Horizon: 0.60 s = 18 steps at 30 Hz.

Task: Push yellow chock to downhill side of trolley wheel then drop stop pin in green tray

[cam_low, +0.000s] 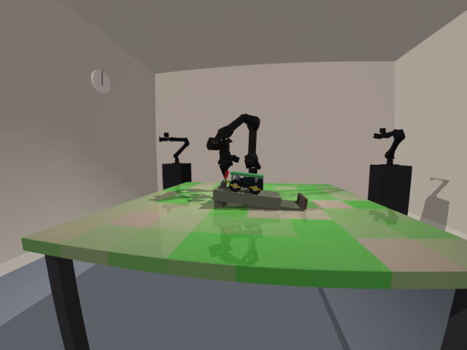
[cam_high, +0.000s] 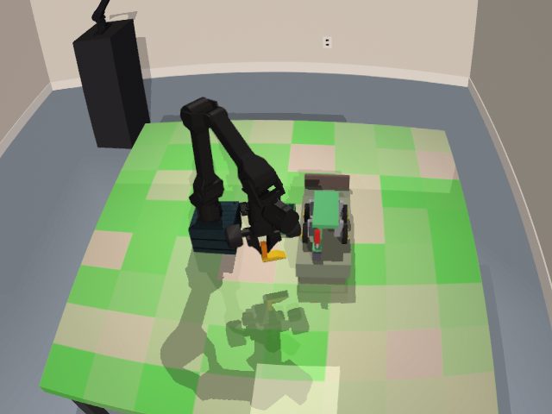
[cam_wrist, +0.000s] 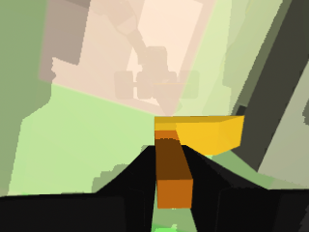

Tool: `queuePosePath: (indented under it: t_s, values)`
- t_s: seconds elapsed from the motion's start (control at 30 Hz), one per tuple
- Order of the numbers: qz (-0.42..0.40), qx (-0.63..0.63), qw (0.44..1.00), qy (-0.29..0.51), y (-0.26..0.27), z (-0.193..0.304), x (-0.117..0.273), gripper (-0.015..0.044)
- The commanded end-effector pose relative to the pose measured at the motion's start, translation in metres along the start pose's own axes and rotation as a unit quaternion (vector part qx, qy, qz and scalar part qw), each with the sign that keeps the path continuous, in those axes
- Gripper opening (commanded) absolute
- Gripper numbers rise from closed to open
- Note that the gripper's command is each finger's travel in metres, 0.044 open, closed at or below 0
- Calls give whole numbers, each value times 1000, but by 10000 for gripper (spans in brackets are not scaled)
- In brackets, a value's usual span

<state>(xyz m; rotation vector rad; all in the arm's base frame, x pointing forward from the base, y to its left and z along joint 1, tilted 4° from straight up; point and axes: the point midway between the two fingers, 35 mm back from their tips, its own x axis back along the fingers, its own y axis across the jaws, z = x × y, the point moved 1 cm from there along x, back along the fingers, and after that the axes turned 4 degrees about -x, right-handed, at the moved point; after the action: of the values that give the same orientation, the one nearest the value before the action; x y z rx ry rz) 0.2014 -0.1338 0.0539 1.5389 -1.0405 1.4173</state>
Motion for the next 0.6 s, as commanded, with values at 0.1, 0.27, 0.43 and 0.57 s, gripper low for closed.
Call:
queuePosePath:
  t_s: [0.1,0.27,0.43,0.57]
  values:
    - [6,2,1000,6,-2,2,23,0]
    - [6,2,1000,6,-3,3,37,0]
    - [6,2,1000,6,-5,4,50,0]
    - [6,2,1000,6,-6,5,57,0]
